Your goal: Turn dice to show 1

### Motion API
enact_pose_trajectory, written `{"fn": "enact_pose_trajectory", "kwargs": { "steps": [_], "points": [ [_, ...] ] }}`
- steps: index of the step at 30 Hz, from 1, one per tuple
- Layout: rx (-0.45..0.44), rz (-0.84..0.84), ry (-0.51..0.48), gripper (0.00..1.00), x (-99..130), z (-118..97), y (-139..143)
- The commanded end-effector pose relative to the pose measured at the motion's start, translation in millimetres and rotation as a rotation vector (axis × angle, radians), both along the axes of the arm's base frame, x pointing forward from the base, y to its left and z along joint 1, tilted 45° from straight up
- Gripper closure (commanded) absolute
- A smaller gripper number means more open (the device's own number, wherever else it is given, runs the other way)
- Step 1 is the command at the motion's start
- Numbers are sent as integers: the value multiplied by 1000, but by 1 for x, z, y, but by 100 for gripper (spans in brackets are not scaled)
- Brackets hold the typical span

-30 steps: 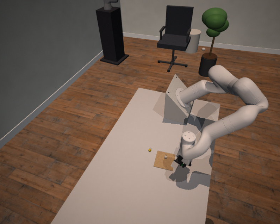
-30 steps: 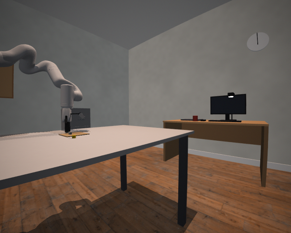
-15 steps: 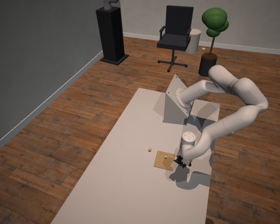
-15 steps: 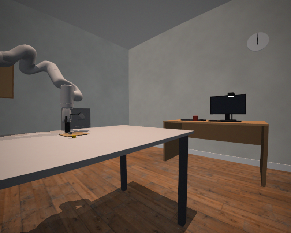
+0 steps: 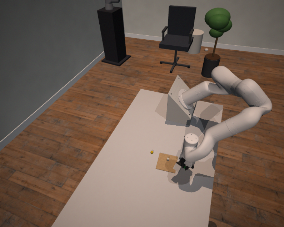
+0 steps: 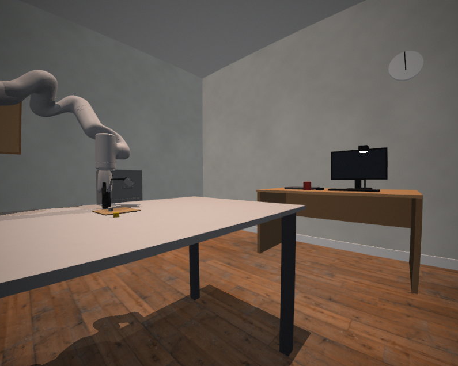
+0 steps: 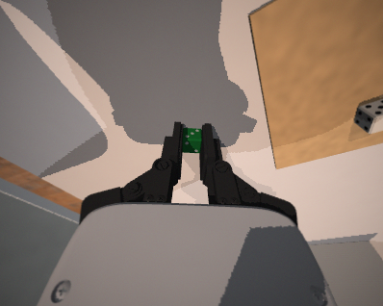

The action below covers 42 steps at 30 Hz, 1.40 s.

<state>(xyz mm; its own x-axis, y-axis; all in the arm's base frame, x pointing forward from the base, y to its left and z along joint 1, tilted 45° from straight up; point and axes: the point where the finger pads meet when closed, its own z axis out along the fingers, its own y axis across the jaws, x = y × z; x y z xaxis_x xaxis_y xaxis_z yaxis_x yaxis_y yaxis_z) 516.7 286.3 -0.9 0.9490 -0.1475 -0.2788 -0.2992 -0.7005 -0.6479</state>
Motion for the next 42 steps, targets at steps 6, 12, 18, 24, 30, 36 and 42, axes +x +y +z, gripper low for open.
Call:
{"fn": "enact_pose_trajectory", "kwargs": {
  "steps": [6,12,18,24,30,36,42],
  "points": [
    [0,-1,-1,89,1,1,0],
    [0,-1,-1,89,1,1,0],
    [0,-1,-1,85,1,1,0],
    [0,-1,-1,77,1,1,0],
    [0,-1,-1,69,1,1,0],
    [0,-1,-1,69,1,1,0],
    [0,-1,-1,69,1,1,0]
  ]
}}
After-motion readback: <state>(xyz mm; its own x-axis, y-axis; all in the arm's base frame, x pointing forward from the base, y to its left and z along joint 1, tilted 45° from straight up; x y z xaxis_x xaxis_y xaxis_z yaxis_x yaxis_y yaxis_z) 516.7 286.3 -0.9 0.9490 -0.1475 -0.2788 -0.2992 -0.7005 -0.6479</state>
